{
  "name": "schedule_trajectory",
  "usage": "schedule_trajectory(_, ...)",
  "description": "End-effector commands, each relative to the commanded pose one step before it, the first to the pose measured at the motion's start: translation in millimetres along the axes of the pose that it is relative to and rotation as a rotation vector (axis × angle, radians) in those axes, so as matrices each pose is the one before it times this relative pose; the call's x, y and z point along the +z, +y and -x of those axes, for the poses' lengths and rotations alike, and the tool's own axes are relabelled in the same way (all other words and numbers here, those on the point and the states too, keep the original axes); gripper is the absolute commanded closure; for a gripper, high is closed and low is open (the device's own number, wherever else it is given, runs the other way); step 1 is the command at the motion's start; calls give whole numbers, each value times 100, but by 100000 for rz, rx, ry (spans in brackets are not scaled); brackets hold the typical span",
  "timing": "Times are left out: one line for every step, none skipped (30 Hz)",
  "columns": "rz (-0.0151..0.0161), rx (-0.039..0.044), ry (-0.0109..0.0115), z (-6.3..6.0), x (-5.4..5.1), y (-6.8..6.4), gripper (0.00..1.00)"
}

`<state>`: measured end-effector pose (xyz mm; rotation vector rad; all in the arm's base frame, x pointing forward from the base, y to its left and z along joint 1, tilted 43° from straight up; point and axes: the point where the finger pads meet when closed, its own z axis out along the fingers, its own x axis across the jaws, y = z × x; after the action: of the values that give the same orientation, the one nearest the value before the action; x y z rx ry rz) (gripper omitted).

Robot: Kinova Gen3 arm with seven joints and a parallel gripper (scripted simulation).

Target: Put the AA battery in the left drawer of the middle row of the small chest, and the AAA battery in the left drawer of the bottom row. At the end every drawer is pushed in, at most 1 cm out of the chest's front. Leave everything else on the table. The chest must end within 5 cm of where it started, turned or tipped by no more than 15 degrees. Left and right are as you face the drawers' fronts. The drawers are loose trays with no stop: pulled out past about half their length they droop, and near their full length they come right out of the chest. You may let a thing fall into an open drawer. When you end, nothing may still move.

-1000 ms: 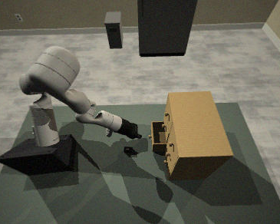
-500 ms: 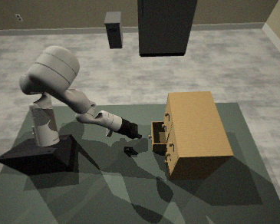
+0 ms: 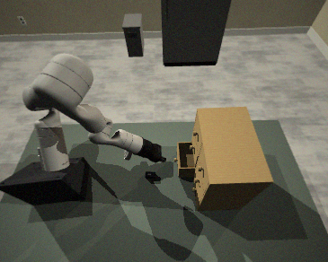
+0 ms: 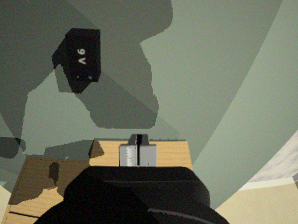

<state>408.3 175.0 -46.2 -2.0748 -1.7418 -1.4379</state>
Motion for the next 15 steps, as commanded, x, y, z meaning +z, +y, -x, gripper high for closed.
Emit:
schedule_trajectory(162,-49,-49,20,-16,82,100)
schedule_trajectory(0,0,0,0,0,0,100)
schedule_trajectory(0,0,0,0,1,1,100)
schedule_trajectory(0,0,0,0,2,2,100)
schedule_trajectory(0,0,0,0,4,4,100)
schedule_trajectory(0,0,0,0,5,5,100)
schedule_trajectory(0,0,0,0,8,7,100)
schedule_trajectory(0,0,0,0,10,10,100)
schedule_trajectory(0,0,0,0,12,12,100)
schedule_trajectory(0,0,0,0,15,15,100)
schedule_trajectory(0,0,0,0,18,18,100)
schedule_trajectory(0,0,0,0,21,21,100)
schedule_trajectory(0,0,0,0,24,24,100)
schedule_trajectory(0,0,0,0,0,0,100)
schedule_trajectory(0,0,0,0,0,0,100)
